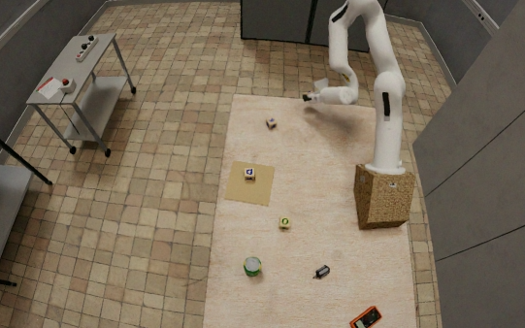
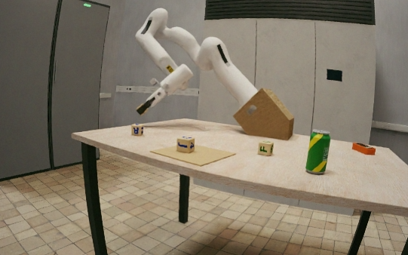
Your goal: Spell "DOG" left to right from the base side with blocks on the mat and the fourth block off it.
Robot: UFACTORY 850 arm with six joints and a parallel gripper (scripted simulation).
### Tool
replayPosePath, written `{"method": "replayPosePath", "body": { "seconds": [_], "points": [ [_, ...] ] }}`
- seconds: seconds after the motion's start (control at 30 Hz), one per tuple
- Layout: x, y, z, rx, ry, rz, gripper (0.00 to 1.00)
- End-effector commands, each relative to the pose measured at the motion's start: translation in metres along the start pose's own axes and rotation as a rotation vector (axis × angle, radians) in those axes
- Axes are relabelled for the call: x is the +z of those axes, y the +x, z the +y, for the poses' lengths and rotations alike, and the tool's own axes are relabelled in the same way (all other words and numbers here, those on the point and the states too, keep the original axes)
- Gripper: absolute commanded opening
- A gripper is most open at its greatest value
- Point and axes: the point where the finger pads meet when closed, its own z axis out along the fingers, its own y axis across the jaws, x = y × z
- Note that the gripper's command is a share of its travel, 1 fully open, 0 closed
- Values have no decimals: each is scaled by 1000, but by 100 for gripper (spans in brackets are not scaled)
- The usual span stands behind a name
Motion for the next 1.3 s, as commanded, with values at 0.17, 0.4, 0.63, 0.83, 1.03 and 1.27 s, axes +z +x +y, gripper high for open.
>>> {"method": "replayPosePath", "body": {
  "seconds": [0.17,0.4,0.63,0.83,1.03,1.27],
  "points": [
    [1,0,1,-2,-6,202,44],
    [1,0,1,-2,-6,207,44],
    [7,-6,1,-2,-6,207,44],
    [18,-18,1,-2,-6,207,44],
    [27,-27,1,-2,-6,207,44],
    [36,-36,1,-2,-6,207,44]
  ]
}}
